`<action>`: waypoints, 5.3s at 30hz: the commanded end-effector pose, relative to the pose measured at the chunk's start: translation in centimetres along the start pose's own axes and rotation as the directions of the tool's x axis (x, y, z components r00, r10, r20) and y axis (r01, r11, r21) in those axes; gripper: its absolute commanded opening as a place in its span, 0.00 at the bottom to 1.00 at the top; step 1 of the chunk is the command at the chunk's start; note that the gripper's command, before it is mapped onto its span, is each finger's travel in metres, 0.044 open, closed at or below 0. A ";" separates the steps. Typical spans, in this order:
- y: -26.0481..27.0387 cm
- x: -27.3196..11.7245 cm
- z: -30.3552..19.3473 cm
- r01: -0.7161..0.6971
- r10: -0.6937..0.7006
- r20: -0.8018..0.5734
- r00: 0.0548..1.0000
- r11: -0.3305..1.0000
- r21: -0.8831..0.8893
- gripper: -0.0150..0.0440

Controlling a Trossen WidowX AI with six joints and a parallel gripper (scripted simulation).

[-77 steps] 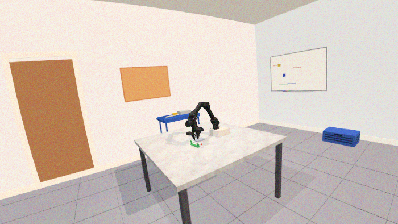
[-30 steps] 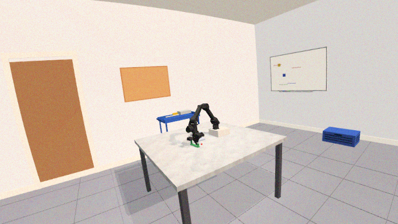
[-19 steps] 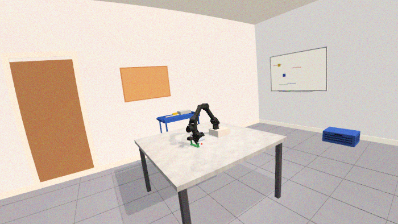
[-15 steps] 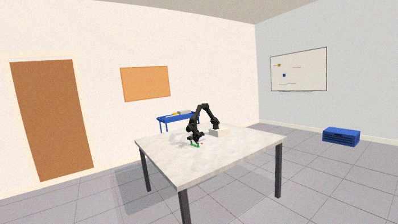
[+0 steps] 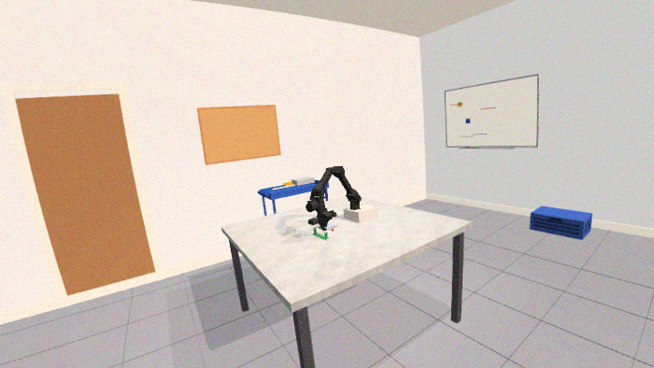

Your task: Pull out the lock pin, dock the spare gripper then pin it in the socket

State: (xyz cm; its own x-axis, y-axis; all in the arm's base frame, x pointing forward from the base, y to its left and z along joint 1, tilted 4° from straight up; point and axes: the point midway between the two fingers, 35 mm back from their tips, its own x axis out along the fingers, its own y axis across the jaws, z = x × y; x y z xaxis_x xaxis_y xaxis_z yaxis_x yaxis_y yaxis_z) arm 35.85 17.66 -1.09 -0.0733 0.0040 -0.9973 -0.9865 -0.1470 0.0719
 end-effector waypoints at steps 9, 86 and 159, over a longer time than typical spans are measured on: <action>-0.1 -0.1 -0.2 0.000 0.000 0.000 1.000 1.000 0.000 0.25; -1.4 1.7 -5.9 -0.005 0.005 0.001 1.000 1.000 -0.001 0.25; 1.0 -7.1 -5.5 -0.123 0.123 -0.019 0.992 0.992 -0.009 1.00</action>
State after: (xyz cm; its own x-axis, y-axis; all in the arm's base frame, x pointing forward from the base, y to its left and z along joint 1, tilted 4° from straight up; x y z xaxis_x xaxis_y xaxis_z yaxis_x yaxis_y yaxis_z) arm 36.19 12.01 5.58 -0.1900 -0.0328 -0.9812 -0.9689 -0.1549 0.1928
